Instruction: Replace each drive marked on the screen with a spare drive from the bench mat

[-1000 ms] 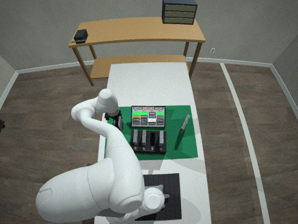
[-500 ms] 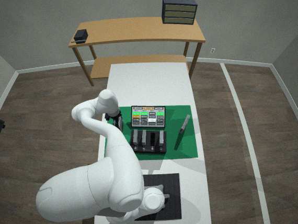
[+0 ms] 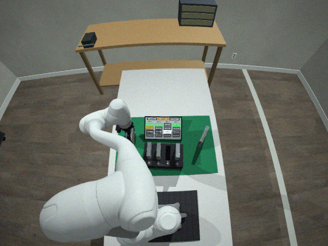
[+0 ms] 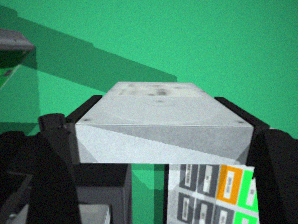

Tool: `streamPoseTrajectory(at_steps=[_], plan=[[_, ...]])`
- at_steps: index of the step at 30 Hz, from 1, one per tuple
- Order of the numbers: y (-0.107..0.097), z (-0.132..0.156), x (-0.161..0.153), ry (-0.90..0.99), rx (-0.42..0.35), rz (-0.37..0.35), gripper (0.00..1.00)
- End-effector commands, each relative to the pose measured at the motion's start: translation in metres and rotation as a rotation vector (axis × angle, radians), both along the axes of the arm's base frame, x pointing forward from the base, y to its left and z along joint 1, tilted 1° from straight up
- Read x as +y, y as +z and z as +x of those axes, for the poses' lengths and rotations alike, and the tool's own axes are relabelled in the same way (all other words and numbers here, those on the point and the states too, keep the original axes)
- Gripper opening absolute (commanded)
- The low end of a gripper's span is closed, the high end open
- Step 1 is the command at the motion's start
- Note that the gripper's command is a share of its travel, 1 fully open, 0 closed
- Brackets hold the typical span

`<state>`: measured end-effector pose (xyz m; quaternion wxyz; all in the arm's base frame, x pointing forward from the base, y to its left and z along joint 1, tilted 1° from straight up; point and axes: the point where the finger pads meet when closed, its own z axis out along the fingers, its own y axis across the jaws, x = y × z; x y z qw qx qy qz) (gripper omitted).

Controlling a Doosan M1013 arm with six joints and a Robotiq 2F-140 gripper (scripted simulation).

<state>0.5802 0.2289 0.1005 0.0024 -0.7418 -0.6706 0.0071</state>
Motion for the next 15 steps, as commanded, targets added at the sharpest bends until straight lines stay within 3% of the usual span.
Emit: streamPoseTrajectory(at_steps=[1,15], plan=[[-0.0009,0.0003,0.0002,0.000,-0.001,0.001,0.10],[-0.0064,0.0002,0.0002,0.000,-0.001,0.001,0.10]])
